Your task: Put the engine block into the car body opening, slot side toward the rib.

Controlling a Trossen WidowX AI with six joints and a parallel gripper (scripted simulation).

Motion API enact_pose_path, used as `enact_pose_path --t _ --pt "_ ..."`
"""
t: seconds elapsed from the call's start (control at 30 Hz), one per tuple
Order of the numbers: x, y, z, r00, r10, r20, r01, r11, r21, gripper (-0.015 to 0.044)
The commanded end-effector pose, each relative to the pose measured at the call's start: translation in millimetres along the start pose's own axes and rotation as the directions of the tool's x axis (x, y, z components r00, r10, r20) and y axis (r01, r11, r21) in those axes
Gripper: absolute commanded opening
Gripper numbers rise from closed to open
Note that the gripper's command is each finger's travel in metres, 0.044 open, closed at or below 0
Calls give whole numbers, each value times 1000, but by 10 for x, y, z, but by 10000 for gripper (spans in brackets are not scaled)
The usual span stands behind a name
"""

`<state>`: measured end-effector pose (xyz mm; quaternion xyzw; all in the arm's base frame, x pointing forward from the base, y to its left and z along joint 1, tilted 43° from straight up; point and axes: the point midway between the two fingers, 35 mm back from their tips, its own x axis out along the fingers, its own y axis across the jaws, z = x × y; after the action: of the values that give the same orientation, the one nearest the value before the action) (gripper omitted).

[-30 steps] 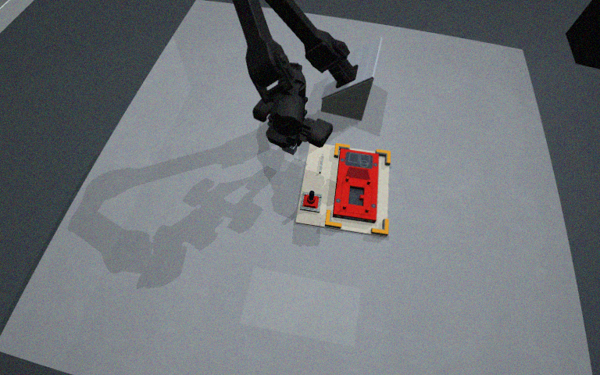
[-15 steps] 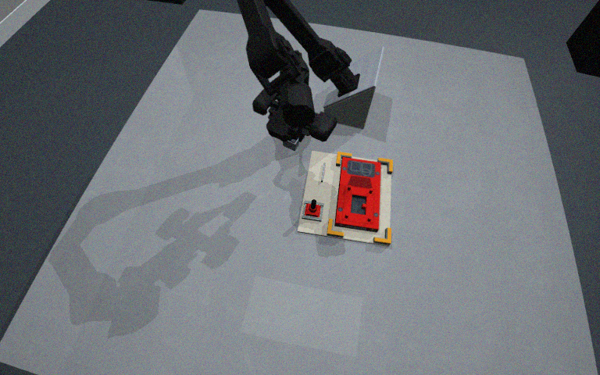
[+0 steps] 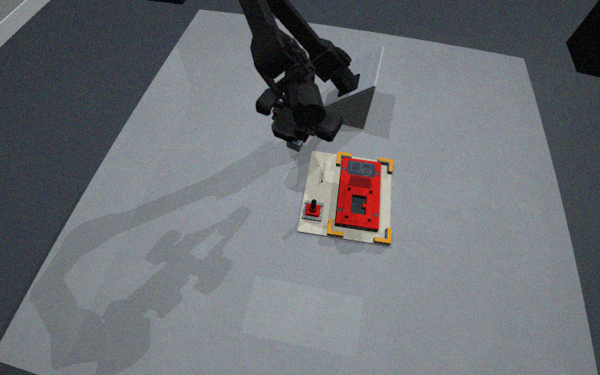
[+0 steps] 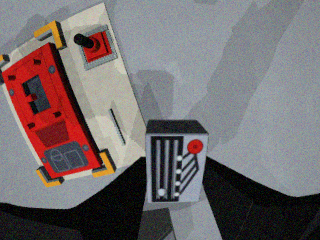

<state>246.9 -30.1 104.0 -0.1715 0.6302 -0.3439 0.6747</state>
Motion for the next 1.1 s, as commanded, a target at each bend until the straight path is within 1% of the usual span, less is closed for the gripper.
enact_pose_path --t 0.0,1.07 --pt "2 104 56 1000 9 3 -9 1000 -17 0" --pt "245 970 339 1000 14 5 -13 987 -160 0"
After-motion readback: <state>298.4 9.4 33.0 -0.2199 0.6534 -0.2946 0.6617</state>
